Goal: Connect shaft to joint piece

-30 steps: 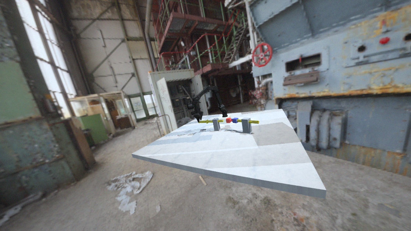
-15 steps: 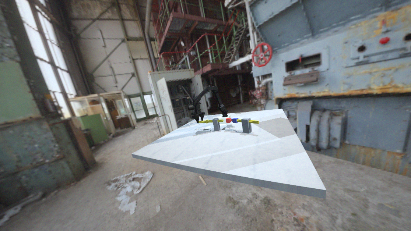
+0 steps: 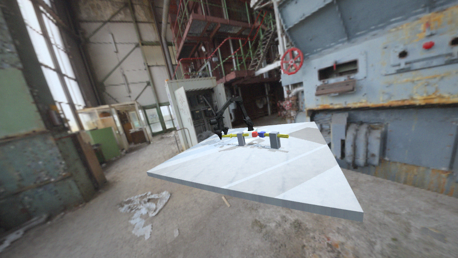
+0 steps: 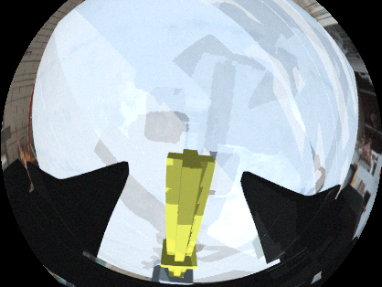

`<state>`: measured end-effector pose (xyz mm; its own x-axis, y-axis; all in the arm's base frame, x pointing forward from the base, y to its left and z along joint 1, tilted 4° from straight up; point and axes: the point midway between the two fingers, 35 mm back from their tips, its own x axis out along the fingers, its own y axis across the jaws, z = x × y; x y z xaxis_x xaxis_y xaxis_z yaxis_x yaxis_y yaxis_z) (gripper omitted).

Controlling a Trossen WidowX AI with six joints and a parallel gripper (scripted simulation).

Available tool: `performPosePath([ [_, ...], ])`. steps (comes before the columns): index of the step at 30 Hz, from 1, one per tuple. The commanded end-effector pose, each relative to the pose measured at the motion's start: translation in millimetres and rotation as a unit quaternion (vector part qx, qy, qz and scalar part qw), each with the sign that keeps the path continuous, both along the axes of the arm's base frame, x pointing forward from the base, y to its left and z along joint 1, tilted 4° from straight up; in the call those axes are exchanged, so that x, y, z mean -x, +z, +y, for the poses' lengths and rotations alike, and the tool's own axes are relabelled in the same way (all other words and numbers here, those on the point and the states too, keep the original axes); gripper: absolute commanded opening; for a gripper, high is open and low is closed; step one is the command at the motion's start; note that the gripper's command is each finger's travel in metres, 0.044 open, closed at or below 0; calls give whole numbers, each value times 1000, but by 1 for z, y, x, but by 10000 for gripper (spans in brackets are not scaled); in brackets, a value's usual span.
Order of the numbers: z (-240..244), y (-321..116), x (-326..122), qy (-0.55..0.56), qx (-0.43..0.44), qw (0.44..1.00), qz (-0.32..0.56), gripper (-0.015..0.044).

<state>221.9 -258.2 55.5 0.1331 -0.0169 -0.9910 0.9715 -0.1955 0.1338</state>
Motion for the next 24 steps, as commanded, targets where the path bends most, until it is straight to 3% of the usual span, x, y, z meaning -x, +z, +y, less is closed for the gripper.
performPosePath([
  [1,1,-10,-1,-3,-4,1000,1,440],
  [4,1,-12,-2,-3,-4,1000,1,440],
  [17,1,-12,-2,-3,-4,1000,1,102],
  [24,1,-12,-2,-3,-4,1000,1,102],
])
